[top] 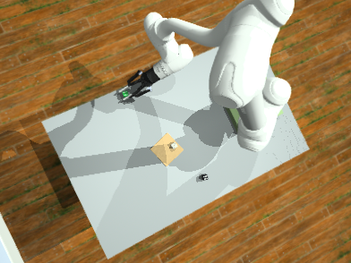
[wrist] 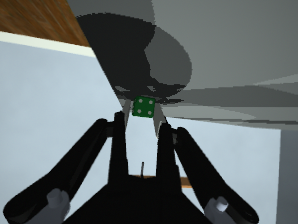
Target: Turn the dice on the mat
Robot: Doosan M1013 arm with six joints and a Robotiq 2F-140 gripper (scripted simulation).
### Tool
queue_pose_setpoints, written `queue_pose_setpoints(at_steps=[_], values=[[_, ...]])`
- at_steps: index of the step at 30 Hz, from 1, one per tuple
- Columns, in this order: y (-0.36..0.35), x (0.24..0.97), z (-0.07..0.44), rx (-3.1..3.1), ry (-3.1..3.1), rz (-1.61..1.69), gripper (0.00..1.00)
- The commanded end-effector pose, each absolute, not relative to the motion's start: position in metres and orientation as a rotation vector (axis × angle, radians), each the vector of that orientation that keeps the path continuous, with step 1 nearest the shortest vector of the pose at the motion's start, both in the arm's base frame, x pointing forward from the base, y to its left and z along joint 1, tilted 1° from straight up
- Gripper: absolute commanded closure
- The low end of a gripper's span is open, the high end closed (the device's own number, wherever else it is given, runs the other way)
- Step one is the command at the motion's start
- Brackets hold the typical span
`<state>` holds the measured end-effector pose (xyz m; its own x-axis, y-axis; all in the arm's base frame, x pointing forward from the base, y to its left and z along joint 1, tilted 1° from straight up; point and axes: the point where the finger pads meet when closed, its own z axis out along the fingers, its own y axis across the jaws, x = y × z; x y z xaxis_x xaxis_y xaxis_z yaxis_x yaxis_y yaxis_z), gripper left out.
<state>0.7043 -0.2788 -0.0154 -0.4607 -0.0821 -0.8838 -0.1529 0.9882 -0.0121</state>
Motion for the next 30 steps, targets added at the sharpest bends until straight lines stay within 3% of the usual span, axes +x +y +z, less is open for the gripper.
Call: queue_pose_setpoints(at_steps=[1, 30], values=[[-0.279, 0.704, -0.015, -0.165, 2.052, 0.083, 0.65], [-0.284, 0.669, 0.003, -0.165, 2.052, 0.083, 0.65]])
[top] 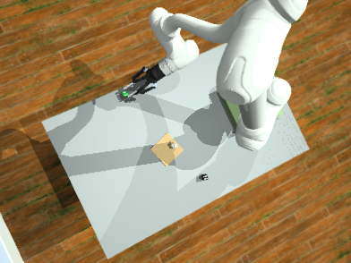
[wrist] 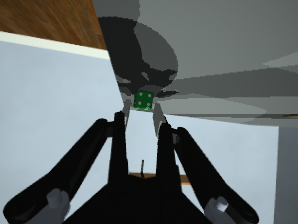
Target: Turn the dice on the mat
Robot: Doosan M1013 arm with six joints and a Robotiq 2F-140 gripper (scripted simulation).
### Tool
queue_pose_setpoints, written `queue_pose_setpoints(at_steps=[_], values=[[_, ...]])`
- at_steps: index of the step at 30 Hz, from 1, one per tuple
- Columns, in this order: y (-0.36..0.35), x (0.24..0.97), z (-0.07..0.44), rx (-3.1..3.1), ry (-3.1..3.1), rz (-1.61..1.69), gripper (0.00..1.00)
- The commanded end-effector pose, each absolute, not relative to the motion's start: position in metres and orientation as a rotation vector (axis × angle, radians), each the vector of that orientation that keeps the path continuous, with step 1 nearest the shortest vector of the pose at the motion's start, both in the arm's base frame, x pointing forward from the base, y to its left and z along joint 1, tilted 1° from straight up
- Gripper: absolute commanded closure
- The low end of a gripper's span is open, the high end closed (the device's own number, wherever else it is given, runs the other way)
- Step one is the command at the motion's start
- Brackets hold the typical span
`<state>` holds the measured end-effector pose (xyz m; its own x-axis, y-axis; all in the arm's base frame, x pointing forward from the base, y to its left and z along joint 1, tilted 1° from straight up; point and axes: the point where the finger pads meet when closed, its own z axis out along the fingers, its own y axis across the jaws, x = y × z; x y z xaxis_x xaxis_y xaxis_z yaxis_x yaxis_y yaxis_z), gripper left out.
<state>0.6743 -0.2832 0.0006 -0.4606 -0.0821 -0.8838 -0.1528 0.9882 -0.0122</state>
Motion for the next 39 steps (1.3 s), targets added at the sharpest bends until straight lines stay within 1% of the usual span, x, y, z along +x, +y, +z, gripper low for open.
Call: queue_pose_setpoints(at_steps=[1, 19, 30, 39], values=[[-0.284, 0.669, 0.003, -0.165, 2.052, 0.083, 0.65], [-0.285, 0.661, 0.017, -0.165, 2.052, 0.083, 0.65], [-0.285, 0.660, 0.062, -0.165, 2.052, 0.083, 0.65], [-0.285, 0.660, 0.068, -0.166, 2.052, 0.083, 0.65]])
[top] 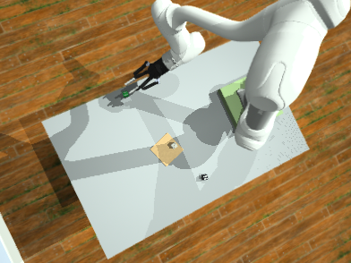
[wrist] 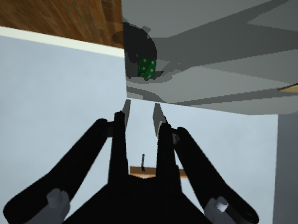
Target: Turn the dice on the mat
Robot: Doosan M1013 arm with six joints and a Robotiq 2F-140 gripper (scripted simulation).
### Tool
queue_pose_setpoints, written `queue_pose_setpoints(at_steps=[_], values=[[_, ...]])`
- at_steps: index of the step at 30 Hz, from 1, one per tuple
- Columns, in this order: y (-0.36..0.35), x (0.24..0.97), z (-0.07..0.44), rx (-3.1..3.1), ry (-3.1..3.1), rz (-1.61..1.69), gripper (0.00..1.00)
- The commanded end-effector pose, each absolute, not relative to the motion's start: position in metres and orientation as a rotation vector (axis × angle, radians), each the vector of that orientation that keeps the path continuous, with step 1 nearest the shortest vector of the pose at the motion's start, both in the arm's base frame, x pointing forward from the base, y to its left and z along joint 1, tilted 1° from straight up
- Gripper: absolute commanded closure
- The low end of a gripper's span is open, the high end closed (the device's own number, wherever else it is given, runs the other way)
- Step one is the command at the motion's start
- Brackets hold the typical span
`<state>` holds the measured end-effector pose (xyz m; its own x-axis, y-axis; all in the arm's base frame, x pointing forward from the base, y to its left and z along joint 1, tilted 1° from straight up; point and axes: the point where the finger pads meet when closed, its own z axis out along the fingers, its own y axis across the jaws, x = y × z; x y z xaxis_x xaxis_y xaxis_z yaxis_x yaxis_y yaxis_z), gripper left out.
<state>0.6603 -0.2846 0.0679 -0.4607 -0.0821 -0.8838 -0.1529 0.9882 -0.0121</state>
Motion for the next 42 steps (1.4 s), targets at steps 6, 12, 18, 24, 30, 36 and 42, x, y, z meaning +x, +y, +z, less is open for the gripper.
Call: queue_pose_setpoints(at_steps=[6, 12, 18, 24, 30, 36, 42], values=[[-0.266, 0.672, 0.072, -0.198, 2.062, 0.160, 0.65], [-0.208, 0.695, 0.076, -0.310, 2.152, 0.408, 0.65], [-0.180, 0.698, 0.074, -0.377, 2.259, 0.537, 0.65], [-0.165, 0.695, 0.068, -0.431, 2.407, 0.617, 0.65], [-0.166, 0.691, 0.063, -0.461, 2.597, 0.626, 0.65], [-0.187, 0.690, 0.064, -0.449, 2.814, 0.528, 0.65], [-0.223, 0.698, 0.075, -0.383, 2.999, 0.324, 0.65]])
